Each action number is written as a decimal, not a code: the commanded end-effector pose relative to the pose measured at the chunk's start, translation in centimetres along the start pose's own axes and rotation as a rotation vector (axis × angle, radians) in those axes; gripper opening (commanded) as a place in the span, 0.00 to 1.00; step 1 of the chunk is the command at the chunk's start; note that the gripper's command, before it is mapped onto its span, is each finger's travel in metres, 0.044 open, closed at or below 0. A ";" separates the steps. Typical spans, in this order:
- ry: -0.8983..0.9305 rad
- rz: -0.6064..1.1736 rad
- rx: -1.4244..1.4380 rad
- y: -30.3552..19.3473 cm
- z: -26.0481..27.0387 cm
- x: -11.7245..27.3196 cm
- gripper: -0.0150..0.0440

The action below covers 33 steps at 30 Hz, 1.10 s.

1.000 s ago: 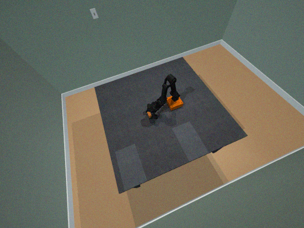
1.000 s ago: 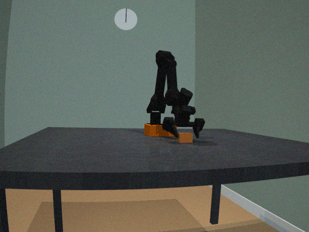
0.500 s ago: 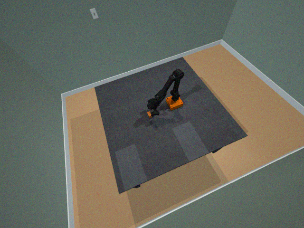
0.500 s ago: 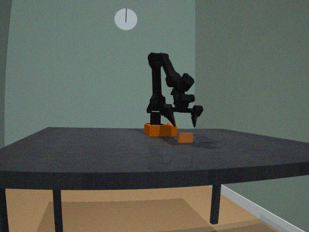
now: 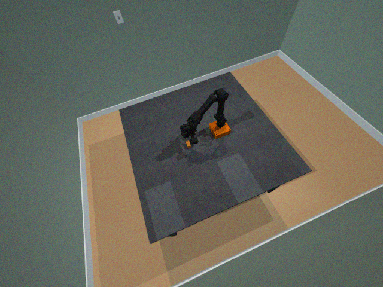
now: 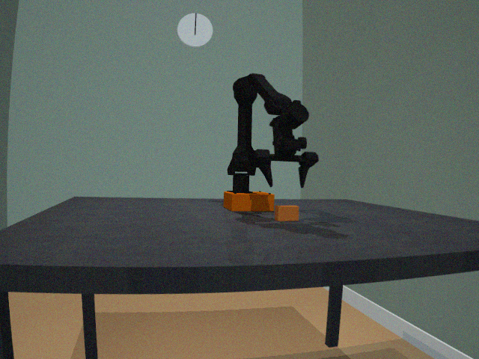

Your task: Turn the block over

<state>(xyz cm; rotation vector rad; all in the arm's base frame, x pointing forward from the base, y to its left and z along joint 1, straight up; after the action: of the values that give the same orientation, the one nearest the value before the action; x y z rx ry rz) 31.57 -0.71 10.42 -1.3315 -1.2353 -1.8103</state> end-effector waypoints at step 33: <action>-0.068 0.319 -0.006 1.3 0.2 -4.8 1.00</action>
<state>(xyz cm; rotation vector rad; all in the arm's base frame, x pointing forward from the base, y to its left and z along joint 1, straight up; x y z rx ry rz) 34.45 -1.46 7.04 -1.5112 -0.9898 -1.5637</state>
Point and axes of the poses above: the point midway between the two fingers, 35 mm back from their tips, its own x axis back along the fingers, its own z axis across the jaws, y = z × x, the point moved 3 cm from there along x, back along the fingers, and after that the axes turned 14 degrees about -x, right-handed, at the moved point
